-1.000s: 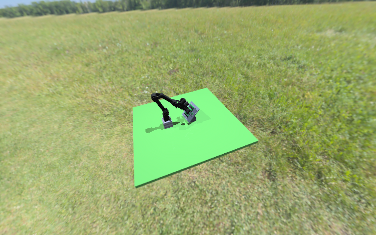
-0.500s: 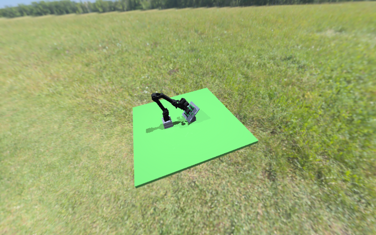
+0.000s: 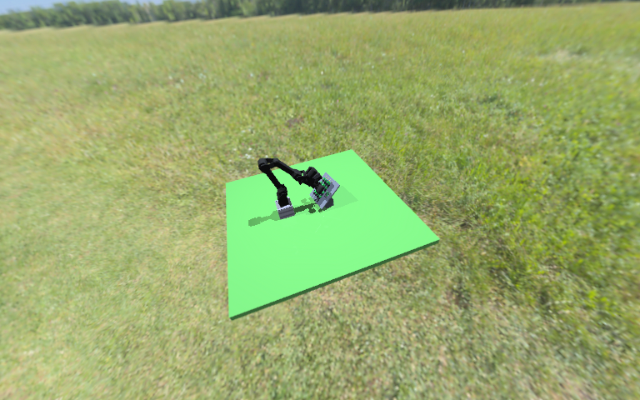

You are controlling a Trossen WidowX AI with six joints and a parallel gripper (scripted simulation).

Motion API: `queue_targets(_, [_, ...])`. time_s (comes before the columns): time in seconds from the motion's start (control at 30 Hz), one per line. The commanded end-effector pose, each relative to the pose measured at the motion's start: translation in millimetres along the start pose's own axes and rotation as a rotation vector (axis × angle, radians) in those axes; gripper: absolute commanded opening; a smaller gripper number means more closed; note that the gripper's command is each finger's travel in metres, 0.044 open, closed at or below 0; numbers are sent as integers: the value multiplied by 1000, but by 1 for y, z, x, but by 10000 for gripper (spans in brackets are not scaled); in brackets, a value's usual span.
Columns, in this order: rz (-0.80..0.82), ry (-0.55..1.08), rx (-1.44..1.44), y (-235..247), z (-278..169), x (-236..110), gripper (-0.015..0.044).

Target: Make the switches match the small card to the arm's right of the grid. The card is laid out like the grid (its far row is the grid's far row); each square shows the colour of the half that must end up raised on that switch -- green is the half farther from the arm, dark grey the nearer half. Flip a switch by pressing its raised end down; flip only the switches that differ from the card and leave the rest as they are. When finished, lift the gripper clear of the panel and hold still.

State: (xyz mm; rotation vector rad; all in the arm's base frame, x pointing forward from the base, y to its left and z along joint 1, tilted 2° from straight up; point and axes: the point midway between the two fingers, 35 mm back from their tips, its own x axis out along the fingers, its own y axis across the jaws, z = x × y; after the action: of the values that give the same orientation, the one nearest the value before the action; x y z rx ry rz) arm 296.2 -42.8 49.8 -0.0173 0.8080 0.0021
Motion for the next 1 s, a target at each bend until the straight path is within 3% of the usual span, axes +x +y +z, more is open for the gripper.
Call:
queue_targets(0.0, [-1, 5, 0, -1, 3, -13, 0])
queue_targets(0.23, [-4, 29, 3, 0, 3, -64, 0])
queue_targets(0.67, [-6, 29, 1, -27, 21, -63, 0])
queue_targets(0.83, [-6, 51, 2, -28, 21, -30, 0])
queue_targets(0.97, [-6, 52, 2, -27, 21, -29, 0])
